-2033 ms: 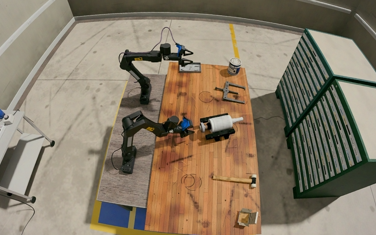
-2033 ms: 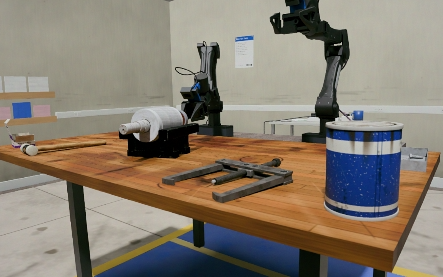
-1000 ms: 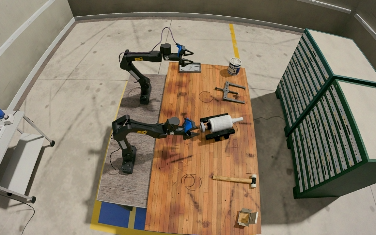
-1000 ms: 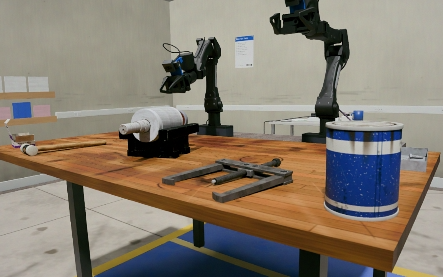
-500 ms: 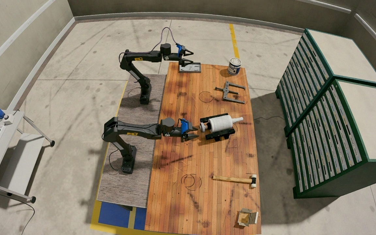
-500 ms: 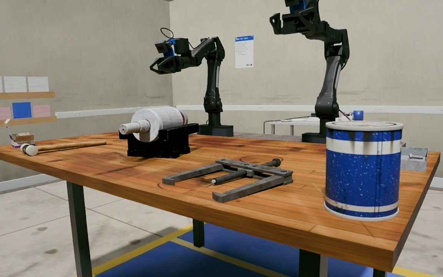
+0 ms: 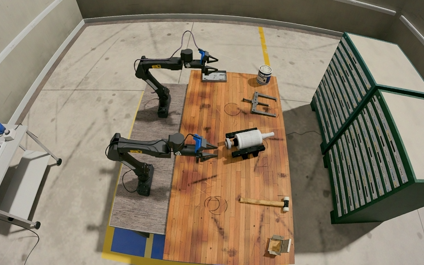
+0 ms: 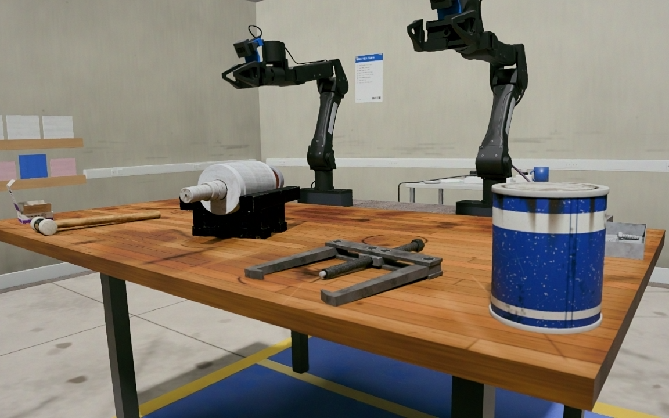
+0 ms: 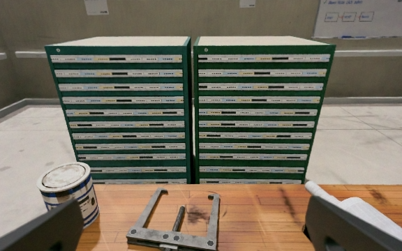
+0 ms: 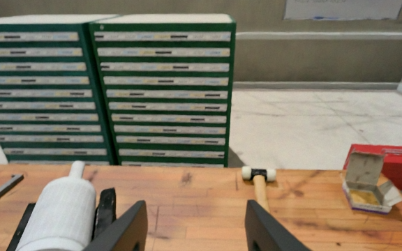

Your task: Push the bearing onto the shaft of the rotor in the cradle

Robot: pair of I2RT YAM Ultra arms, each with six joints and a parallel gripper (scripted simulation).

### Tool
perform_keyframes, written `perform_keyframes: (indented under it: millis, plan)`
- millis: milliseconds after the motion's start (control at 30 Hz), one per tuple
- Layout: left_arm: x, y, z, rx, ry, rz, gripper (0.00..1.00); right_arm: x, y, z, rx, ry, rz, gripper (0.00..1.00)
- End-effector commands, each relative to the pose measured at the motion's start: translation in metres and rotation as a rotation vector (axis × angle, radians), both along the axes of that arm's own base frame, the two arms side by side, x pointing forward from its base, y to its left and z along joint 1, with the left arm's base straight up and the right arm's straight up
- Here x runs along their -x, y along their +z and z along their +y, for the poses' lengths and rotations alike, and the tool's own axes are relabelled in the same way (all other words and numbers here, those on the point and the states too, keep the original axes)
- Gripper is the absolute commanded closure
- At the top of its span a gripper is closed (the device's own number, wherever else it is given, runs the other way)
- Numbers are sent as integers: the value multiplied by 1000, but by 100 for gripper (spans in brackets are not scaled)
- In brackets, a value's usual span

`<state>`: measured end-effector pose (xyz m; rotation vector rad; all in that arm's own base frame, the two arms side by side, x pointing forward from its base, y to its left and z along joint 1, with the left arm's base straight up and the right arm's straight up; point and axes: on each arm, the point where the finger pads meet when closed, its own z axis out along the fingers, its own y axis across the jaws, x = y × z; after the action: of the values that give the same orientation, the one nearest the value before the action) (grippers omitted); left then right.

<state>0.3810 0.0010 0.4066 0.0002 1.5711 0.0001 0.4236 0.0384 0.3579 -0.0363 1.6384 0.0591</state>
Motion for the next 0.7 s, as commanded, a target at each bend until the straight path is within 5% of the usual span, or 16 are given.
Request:
perform_keyframes:
  millis: [0, 367, 667]
  plan:
    - [12, 34, 0, 6, -3, -79, 0, 11, 18, -5, 10, 13, -11, 56]
    - [0, 22, 0, 9, -2, -46, 0, 52, 62, -39, 25, -49, -77, 56]
    - [0, 20, -1, 9, -3, -36, 0, 50, 68, -33, 8, -37, -108, 56]
